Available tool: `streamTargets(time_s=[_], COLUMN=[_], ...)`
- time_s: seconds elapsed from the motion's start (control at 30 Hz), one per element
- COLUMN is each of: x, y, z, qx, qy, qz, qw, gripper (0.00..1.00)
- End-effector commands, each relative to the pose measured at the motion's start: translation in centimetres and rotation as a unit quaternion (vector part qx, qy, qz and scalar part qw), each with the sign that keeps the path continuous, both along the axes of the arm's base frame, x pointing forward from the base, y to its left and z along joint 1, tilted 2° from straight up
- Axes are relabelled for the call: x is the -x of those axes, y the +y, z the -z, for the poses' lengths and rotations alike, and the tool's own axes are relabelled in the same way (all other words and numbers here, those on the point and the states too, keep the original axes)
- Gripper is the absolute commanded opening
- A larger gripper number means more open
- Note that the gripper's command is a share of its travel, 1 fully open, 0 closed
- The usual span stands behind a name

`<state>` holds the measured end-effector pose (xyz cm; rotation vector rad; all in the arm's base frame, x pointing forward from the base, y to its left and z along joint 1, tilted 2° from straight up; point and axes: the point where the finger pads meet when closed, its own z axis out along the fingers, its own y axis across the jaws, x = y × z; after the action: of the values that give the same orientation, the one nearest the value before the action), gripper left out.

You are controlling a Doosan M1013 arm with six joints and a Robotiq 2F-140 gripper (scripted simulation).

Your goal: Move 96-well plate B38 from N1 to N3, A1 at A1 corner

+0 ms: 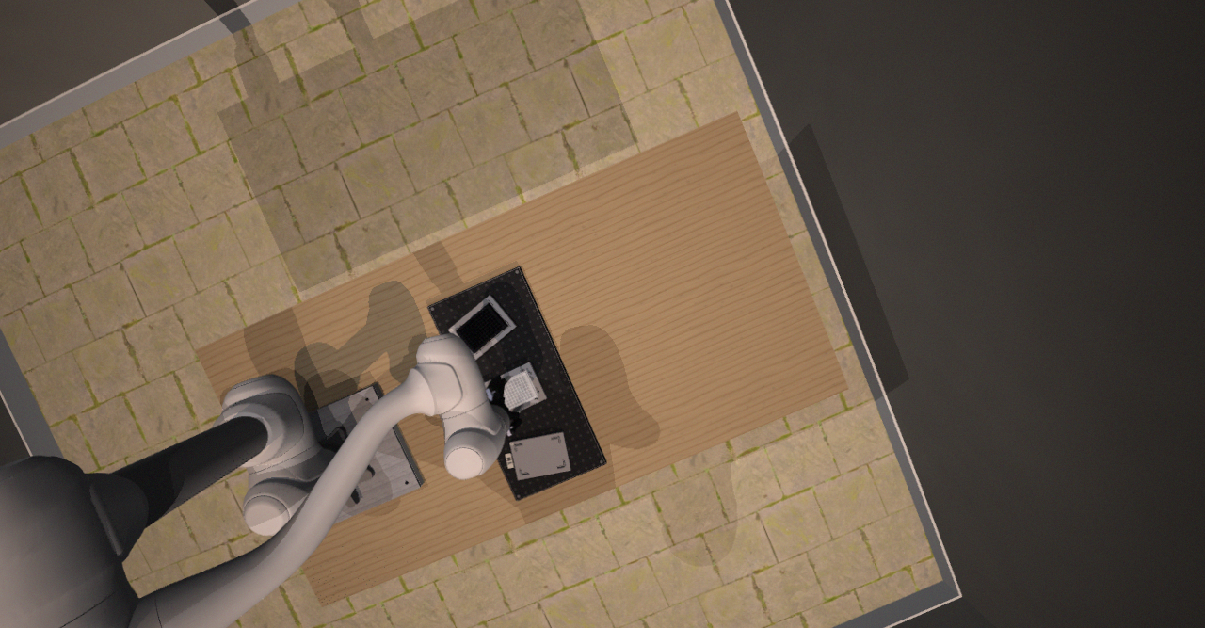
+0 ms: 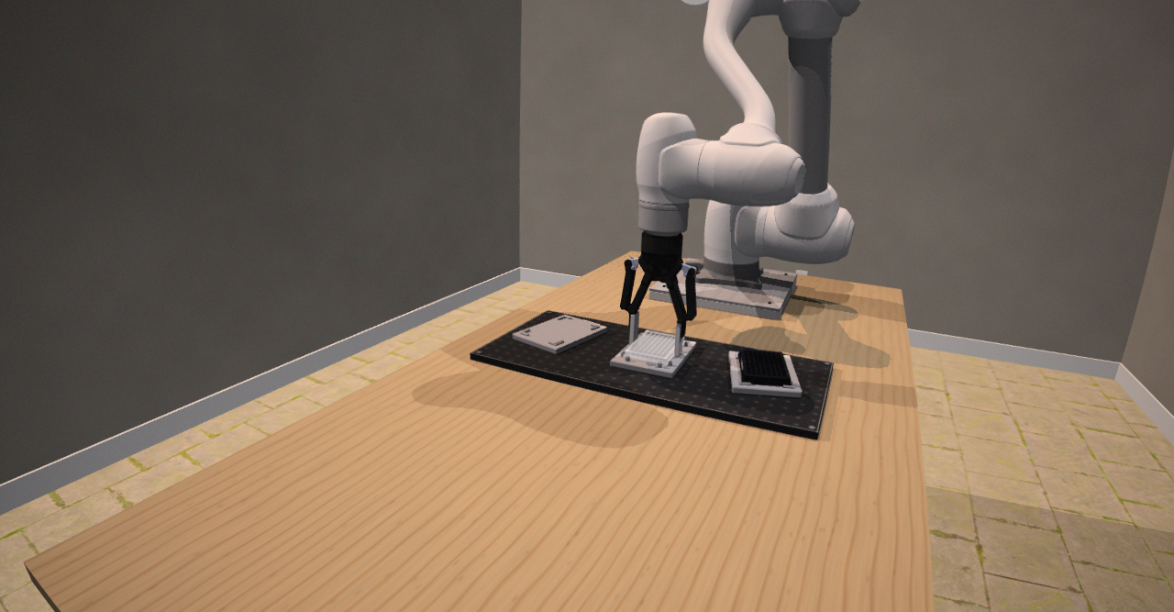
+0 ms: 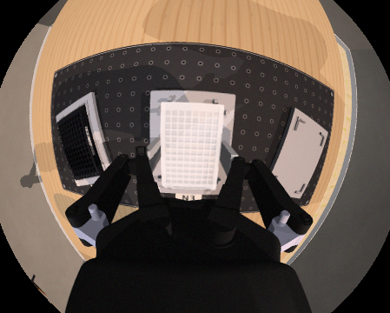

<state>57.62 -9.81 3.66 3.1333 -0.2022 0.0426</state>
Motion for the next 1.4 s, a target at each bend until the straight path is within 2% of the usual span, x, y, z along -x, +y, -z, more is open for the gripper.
streamTargets(time_s=[0.0, 0.33, 0.37, 1.37], x=[0.0, 0.0, 0.0, 0.0], y=[0.0, 0.0, 0.0, 0.0], z=[-0.01, -0.01, -0.01, -0.01], qx=[0.0, 0.0, 0.0, 0.0], qy=[0.0, 0.0, 0.0, 0.0], qz=[0.0, 0.0, 0.0, 0.0], qw=[1.0, 1.0, 1.0, 1.0], gripper=[0.0, 0.0, 0.66, 0.66])
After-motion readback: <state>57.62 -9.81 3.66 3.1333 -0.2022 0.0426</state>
